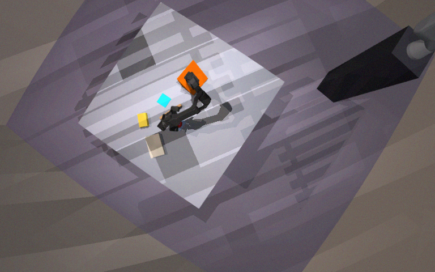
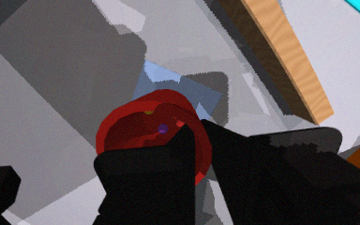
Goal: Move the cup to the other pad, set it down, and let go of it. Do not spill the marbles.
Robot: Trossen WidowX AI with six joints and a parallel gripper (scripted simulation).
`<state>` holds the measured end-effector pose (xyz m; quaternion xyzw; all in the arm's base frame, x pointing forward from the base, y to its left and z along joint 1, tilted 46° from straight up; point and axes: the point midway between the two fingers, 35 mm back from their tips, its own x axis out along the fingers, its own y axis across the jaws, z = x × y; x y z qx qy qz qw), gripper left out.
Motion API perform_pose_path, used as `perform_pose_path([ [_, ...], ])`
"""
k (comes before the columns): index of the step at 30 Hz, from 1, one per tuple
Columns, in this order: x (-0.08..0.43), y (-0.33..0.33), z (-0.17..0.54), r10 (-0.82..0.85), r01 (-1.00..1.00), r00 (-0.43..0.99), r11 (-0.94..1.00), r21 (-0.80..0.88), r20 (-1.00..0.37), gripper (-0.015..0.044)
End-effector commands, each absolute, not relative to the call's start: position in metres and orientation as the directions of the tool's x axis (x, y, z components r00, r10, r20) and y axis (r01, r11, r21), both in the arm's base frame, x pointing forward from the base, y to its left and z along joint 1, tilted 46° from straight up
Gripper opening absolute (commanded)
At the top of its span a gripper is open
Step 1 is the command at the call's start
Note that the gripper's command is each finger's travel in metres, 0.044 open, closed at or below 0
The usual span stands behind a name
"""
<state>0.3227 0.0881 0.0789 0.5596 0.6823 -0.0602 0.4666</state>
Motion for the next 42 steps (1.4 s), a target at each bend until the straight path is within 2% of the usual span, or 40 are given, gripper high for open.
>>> perform_pose_path([
  [1, 0.323, 0.087, 0.08, 0.707, 0.819, 0.061, 0.368, 0.44, -0.704, 0.0],
  [17, 0.316, 0.048, 0.114, 0.71, 0.824, 0.057, 0.363, 0.434, -0.702, 0.0],
  [42, 0.312, 0.042, 0.107, 0.712, 0.828, 0.055, 0.359, 0.43, -0.7, 0.0],
])
